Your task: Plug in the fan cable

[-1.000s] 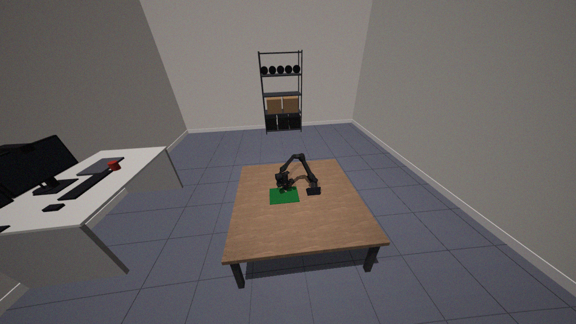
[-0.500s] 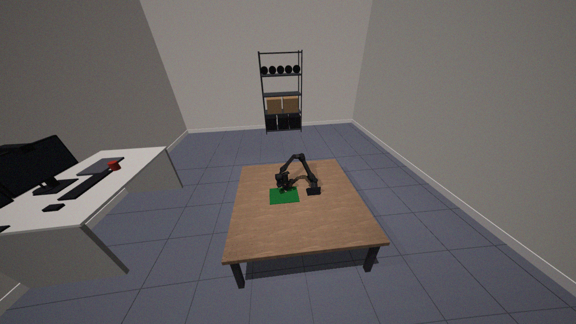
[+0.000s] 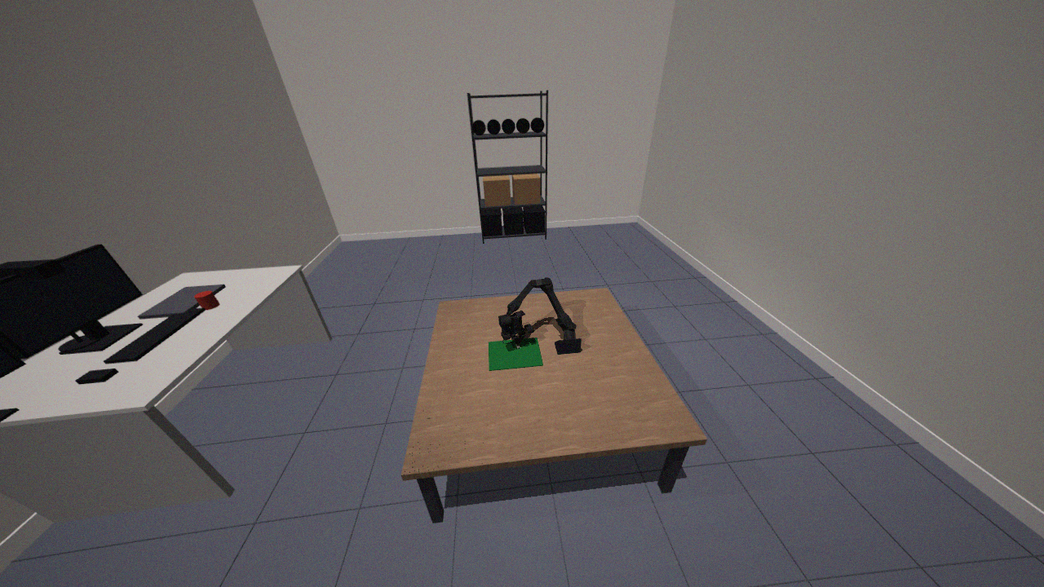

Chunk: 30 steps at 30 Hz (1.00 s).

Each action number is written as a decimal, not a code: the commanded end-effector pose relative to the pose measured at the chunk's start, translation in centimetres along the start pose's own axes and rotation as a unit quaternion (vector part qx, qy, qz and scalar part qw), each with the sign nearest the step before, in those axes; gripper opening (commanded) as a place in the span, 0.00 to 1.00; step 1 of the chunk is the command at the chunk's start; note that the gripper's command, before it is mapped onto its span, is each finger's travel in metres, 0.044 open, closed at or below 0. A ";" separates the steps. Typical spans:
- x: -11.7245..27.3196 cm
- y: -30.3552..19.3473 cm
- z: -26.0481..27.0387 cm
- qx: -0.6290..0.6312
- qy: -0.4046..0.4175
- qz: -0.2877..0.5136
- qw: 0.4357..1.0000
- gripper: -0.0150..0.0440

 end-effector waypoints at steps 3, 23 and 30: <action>-0.2 0.0 0.0 0.001 0.000 -0.002 1.000 0.25; -1.5 0.0 0.0 0.001 0.000 -0.002 1.000 0.25; -1.5 0.0 0.0 0.001 0.001 -0.001 1.000 0.34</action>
Point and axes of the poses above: the point midway between the two fingers, 35 mm back from their tips, its own x axis back along the fingers, its own z axis across the jaws, y = z × x, the point moved 10 cm from there along x, back along the fingers
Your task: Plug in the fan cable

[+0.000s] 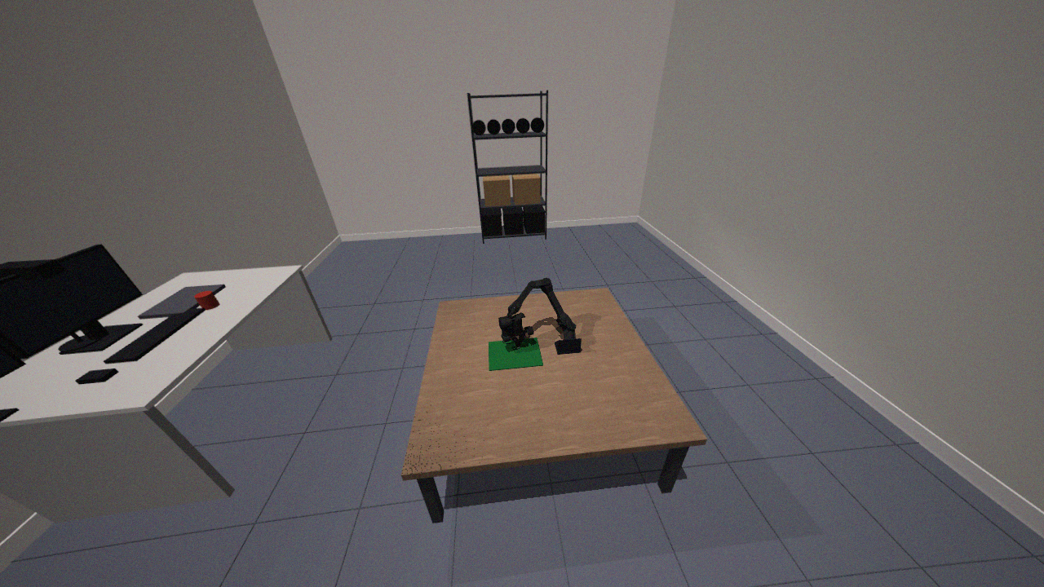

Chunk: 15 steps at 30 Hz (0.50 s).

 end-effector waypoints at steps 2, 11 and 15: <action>0.0 0.0 0.0 -0.001 0.000 0.000 1.000 0.43; 0.3 0.0 0.0 -0.001 0.000 0.000 1.000 0.69; 5.2 0.0 0.1 0.000 0.000 0.000 1.000 0.69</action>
Point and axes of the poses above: the point midway between the two fingers, 35 mm back from their tips, its own x axis back along the fingers, its own z axis across the jaws, y = z × x, the point moved 10 cm from there along x, back along the fingers
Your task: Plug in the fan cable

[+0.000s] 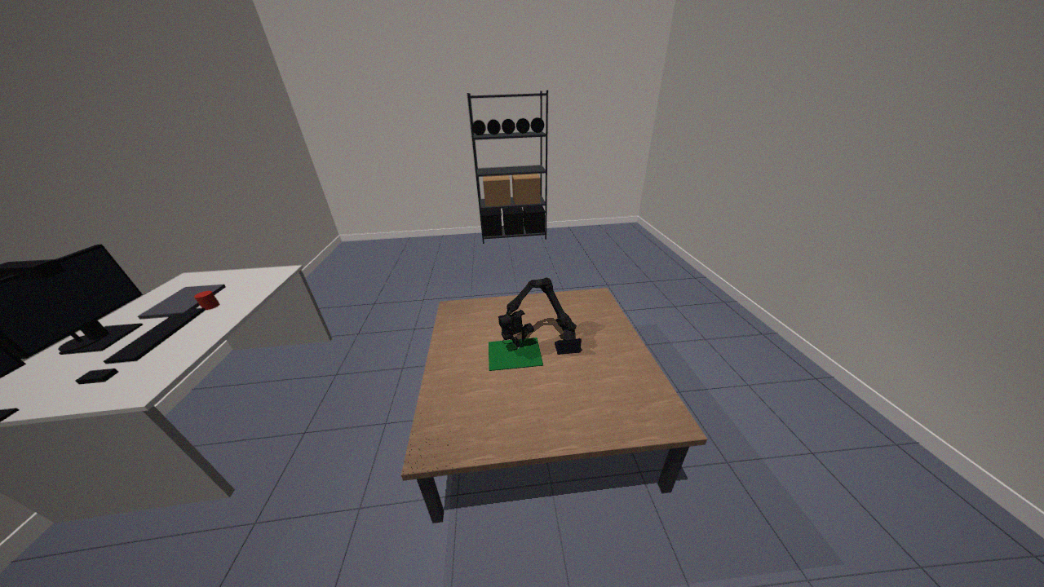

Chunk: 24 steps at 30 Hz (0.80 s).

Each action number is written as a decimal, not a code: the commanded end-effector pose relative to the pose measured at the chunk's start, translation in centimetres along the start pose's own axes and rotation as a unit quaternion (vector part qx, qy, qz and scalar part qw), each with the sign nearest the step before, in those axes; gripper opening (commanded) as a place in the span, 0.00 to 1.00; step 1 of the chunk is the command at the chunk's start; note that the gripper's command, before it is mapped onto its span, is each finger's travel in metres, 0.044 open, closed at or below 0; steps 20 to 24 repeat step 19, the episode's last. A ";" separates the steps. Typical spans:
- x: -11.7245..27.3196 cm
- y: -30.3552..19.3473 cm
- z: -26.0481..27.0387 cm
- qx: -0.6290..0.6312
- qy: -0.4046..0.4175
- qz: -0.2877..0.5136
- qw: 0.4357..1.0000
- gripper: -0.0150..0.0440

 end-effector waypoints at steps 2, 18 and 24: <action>3.6 -0.1 0.0 -0.001 0.010 0.000 1.000 0.69; 3.6 -12.1 -1.2 -0.001 0.011 0.003 1.000 0.69; 3.6 -12.1 -1.2 -0.001 0.011 0.003 1.000 0.69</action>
Point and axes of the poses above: the point midway between the two fingers, 35 mm back from their tips, its own x axis back along the fingers, its own z axis across the jaws, y = z × x, the point moved 10 cm from there along x, back along the fingers
